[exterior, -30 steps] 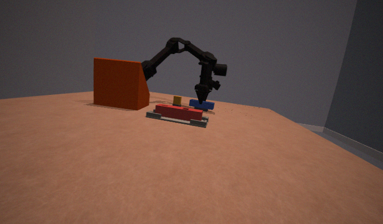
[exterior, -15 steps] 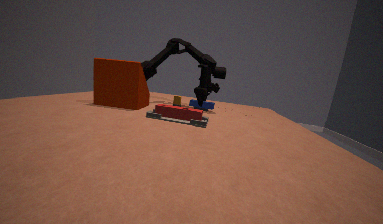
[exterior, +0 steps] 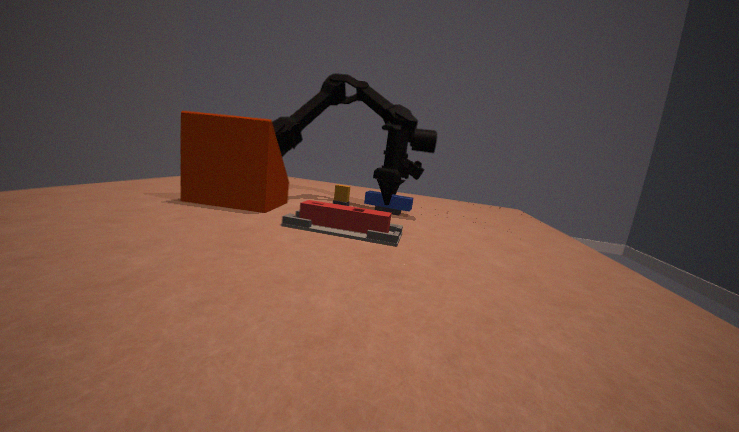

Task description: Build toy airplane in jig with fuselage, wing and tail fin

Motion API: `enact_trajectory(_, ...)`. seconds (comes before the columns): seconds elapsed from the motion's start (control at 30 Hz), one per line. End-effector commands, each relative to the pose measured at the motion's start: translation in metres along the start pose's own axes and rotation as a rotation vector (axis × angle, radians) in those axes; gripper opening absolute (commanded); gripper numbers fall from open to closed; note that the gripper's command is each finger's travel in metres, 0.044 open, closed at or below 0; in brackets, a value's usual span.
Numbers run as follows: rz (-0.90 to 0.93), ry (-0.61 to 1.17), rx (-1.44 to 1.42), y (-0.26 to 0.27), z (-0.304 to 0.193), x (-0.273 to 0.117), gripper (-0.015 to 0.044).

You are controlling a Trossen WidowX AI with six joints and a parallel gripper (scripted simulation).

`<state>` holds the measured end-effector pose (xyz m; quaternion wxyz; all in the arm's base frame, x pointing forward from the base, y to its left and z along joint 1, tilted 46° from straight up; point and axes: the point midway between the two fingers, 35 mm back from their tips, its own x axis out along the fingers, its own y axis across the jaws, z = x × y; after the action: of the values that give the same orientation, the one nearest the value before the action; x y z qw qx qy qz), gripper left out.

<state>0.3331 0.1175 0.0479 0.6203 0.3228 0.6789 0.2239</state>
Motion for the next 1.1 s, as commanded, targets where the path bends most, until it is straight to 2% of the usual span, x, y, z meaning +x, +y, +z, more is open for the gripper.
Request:
enact_trajectory(0.0, -0.002, 0.0, -0.004, 0.001, 0.002, -0.007, 0.0)
enact_trajectory(1.07, -0.007, -0.005, -0.001, -0.001, 0.004, -0.107, 0.0)
